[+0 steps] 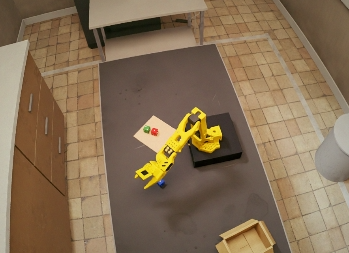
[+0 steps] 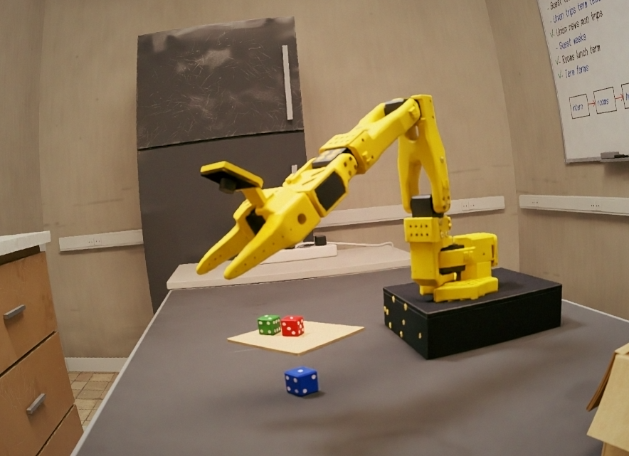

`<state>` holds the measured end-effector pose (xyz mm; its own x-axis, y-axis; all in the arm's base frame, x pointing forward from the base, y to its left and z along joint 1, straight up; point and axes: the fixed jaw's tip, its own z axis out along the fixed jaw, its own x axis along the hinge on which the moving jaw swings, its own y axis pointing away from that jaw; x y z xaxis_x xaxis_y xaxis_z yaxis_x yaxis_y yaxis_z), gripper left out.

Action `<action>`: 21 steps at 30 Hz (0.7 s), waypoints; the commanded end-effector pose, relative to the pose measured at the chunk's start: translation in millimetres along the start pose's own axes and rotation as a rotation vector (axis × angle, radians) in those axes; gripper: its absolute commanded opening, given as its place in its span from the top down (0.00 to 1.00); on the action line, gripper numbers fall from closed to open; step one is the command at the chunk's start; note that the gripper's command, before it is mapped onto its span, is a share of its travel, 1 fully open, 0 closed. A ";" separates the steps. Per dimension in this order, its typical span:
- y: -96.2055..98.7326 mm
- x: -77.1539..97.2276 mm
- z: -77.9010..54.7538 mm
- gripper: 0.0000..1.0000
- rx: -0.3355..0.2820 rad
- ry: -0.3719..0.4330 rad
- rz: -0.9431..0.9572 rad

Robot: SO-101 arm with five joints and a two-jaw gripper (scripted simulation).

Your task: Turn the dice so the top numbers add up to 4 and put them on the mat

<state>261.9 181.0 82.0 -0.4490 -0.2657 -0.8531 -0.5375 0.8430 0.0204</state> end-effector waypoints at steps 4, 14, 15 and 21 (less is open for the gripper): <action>3.9 -3.5 -8.4 0.69 -0.005 0.164 0.010; 5.6 -0.3 -23.5 0.69 -0.003 0.330 0.010; 5.7 0.1 -25.7 0.69 -0.002 0.348 0.010; 6.5 2.1 -37.9 0.69 0.000 0.438 0.010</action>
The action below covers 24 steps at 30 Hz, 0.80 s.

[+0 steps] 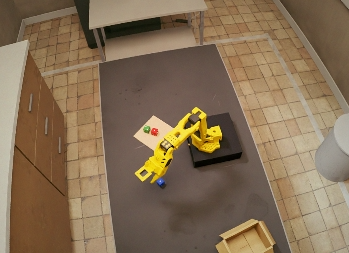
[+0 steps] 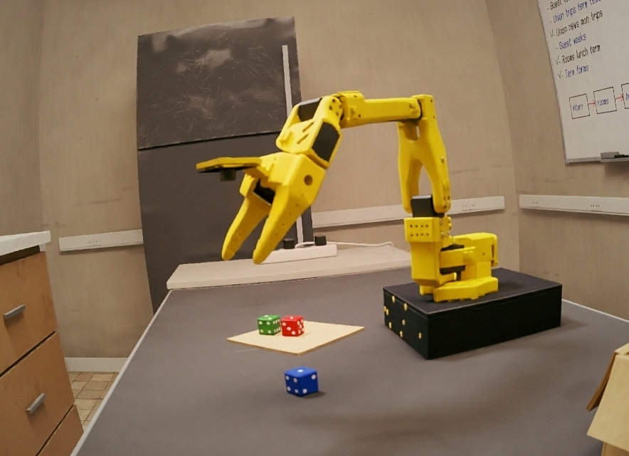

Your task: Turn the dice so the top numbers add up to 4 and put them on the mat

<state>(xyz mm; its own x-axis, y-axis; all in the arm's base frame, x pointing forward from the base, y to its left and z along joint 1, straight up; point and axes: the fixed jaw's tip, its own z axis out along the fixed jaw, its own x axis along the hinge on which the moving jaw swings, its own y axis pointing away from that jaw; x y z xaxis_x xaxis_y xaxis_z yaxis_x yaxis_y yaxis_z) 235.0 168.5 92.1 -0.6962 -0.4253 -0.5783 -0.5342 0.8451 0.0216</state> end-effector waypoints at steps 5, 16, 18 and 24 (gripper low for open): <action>2.7 3.1 -15.9 0.69 -0.002 0.086 0.006; 2.9 7.1 -22.5 0.69 -0.001 0.131 0.006; 2.9 7.3 -23.0 0.69 -0.001 0.134 0.006; 2.9 7.5 -23.2 0.69 -0.001 0.136 0.006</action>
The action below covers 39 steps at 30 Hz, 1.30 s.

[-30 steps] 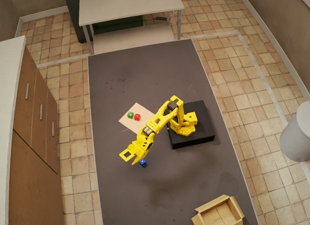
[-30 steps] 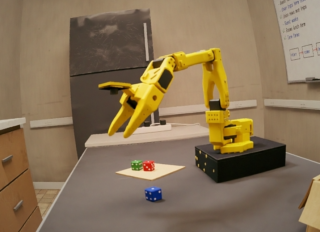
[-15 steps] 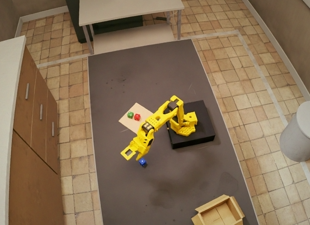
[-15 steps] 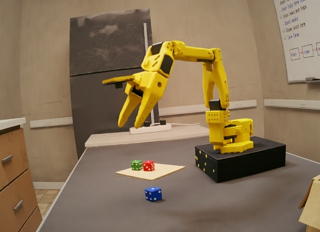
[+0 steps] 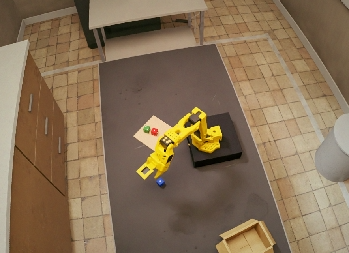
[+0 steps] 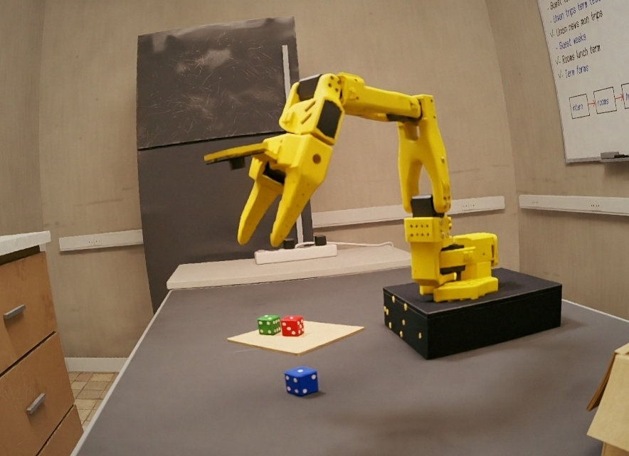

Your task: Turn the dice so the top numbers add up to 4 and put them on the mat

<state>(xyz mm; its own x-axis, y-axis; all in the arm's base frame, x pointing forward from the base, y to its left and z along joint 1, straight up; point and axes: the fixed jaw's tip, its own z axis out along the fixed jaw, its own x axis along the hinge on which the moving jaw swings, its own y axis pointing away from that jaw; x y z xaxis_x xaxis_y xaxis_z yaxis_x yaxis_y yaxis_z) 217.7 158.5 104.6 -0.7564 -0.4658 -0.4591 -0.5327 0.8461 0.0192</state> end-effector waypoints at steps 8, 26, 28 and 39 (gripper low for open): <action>1.6 4.1 7.2 0.69 -0.002 0.039 0.005; -1.5 73.1 77.2 0.69 0.020 0.452 0.004; -1.7 78.3 80.5 0.69 0.021 0.478 0.004; -1.9 80.3 81.8 0.69 0.022 0.497 0.004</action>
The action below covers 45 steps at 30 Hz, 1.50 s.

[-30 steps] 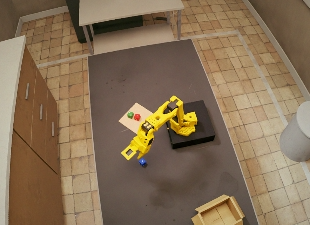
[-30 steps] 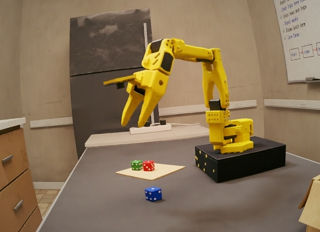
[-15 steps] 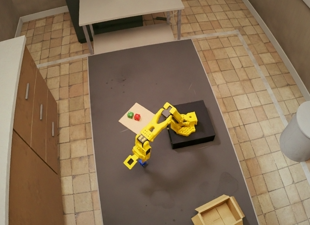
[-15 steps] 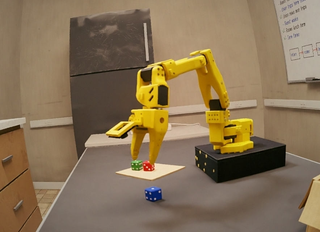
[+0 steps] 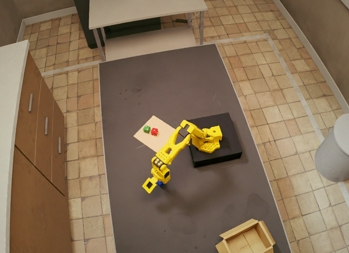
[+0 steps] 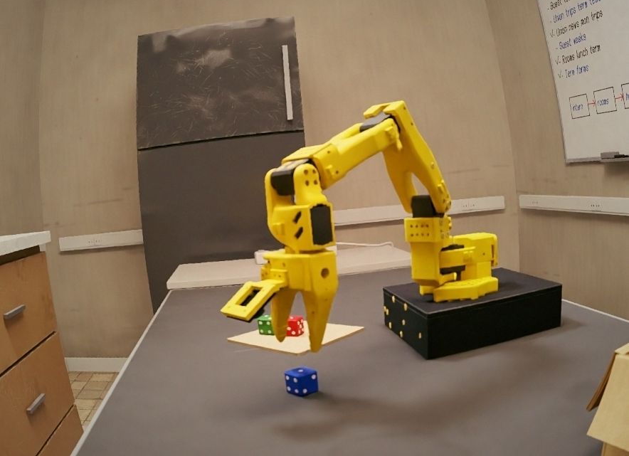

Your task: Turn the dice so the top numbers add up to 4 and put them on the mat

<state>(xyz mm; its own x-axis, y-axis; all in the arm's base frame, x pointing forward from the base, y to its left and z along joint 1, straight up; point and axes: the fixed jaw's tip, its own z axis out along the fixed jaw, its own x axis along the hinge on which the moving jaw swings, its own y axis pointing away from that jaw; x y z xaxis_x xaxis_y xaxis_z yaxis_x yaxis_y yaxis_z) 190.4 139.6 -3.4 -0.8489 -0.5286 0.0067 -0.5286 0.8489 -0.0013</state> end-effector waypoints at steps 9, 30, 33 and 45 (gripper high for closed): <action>1.6 0.6 1.6 0.69 0.000 0.013 0.004; 1.6 -0.1 11.2 0.69 0.000 0.013 0.004; 1.6 -0.3 16.1 0.69 0.000 0.013 0.004; 1.4 0.2 37.4 0.69 0.000 0.013 0.004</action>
<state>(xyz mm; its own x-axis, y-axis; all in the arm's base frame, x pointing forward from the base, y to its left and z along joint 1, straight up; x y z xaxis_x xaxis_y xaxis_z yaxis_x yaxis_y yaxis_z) 193.3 141.6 -32.5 -0.8489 -0.5286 0.0009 -0.5286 0.8489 -0.0011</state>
